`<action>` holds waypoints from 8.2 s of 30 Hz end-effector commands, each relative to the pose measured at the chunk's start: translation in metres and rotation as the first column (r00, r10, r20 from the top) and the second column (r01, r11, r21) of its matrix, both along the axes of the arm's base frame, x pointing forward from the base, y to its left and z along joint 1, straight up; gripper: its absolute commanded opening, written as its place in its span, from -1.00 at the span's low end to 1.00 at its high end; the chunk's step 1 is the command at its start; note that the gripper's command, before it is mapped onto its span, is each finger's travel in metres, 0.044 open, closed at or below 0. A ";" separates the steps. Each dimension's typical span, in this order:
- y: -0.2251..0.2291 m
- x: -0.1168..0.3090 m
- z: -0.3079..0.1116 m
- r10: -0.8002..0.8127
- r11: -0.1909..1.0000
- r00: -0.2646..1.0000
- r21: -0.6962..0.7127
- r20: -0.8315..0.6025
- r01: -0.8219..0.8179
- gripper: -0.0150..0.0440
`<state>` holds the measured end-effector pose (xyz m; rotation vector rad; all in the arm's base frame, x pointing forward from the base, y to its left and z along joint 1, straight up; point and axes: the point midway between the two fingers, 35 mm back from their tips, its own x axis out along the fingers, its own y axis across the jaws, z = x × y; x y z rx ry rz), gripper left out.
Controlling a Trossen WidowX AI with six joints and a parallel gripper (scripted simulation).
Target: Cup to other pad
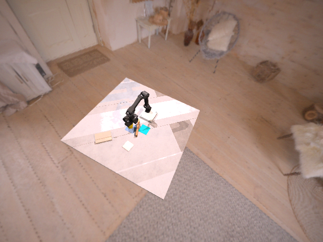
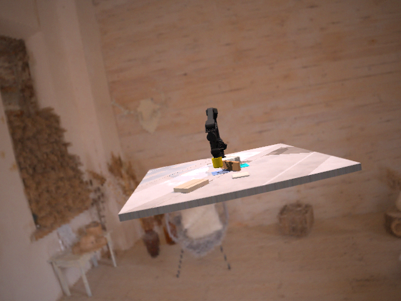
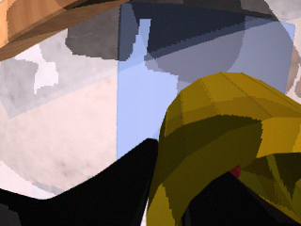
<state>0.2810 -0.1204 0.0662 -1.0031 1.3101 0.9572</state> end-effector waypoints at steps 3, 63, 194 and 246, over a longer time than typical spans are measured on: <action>0.000 0.001 0.022 0.001 1.000 1.000 -0.004 0.000 -0.001 -0.49; 0.068 -0.012 0.049 0.002 1.000 1.000 0.002 -0.002 -0.002 -0.49; 0.171 -0.038 -0.030 0.008 1.000 1.000 0.018 -0.002 -0.008 -0.49; 0.172 -0.039 0.019 0.002 1.000 1.000 0.014 -0.005 -0.002 0.01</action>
